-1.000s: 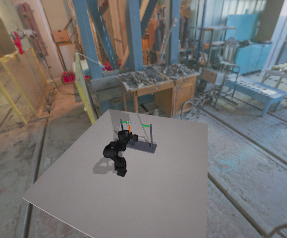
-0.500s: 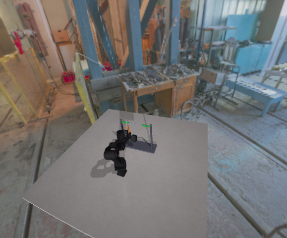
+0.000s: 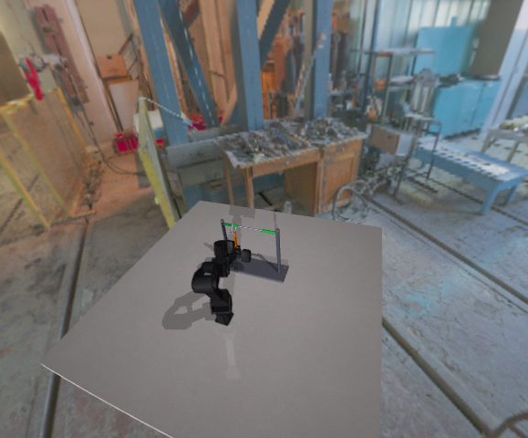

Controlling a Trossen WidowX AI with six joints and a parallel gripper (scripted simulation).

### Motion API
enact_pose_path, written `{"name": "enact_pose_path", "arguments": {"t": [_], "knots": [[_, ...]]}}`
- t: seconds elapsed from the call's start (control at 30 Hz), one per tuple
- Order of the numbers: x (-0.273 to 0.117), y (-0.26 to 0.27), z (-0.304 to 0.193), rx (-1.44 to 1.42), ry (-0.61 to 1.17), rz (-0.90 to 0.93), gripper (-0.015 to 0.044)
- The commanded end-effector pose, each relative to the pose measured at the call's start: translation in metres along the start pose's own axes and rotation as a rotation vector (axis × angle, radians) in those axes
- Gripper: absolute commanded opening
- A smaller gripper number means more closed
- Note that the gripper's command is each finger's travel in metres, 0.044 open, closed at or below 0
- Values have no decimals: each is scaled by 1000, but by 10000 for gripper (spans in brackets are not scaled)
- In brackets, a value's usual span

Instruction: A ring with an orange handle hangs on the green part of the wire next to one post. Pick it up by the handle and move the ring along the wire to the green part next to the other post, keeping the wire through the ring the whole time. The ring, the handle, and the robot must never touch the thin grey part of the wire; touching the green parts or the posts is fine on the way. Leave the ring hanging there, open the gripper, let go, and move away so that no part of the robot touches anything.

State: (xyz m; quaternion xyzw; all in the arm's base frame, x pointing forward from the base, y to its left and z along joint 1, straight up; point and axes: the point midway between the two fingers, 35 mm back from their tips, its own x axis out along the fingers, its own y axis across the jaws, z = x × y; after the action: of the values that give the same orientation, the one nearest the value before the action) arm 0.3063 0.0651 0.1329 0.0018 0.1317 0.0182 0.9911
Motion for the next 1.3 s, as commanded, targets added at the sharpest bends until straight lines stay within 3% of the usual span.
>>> {"name": "enact_pose_path", "arguments": {"t": [0.0,0.6,1.0,1.27], "knots": [[0,0,-3,2,6,-3,-150],[0,0,-3,2,6,-3,-150],[-1,0,-3,-1,6,0,160],[-14,1,-1,0,7,-1,160]]}}
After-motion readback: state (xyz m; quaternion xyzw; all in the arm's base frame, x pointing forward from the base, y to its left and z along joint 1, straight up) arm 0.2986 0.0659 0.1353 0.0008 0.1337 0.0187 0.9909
